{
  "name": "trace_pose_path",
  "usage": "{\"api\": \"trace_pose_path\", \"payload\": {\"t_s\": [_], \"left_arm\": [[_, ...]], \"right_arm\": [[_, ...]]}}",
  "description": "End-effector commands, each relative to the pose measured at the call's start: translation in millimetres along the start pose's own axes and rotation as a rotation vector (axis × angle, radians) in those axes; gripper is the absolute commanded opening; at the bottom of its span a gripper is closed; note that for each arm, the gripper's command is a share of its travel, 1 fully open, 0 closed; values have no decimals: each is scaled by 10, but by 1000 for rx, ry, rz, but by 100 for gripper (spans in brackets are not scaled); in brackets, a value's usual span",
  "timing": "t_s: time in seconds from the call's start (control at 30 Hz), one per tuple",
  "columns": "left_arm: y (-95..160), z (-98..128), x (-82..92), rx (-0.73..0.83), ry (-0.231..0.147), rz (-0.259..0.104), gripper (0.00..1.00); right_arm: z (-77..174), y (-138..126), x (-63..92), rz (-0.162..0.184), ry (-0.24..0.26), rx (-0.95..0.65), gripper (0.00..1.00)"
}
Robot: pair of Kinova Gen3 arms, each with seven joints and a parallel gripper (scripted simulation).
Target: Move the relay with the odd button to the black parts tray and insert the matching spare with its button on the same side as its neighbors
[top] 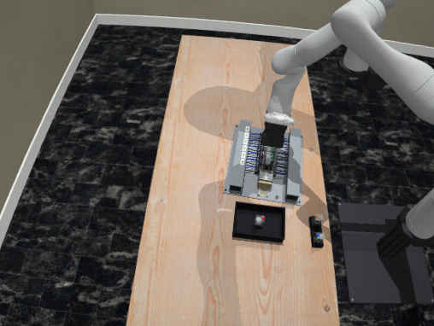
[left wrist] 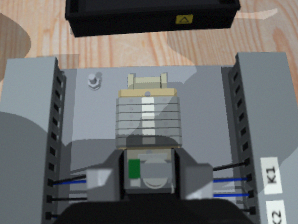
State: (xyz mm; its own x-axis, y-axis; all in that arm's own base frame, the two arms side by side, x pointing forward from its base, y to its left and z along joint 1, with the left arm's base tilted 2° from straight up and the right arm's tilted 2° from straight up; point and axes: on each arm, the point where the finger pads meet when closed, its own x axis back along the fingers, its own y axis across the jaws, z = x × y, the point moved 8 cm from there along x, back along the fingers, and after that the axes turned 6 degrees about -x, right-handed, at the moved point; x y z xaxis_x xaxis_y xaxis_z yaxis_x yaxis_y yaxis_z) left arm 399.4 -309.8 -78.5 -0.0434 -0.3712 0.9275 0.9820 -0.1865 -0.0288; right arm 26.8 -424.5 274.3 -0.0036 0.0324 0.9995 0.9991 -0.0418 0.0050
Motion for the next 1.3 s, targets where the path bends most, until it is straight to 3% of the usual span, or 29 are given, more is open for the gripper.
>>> {"api": "trace_pose_path", "payload": {"t_s": [0.0,0.43,1.27], "left_arm": [[9,-8,-7,1,-1,-2,0],[18,-64,-152,1,-1,-2,0],[16,-54,-125,1,-1,-2,0]], "right_arm": [[-3,0,6,-1,-2,0,100],[-3,0,6,-1,-2,0,100],[-3,0,6,-1,-2,0,100]]}}
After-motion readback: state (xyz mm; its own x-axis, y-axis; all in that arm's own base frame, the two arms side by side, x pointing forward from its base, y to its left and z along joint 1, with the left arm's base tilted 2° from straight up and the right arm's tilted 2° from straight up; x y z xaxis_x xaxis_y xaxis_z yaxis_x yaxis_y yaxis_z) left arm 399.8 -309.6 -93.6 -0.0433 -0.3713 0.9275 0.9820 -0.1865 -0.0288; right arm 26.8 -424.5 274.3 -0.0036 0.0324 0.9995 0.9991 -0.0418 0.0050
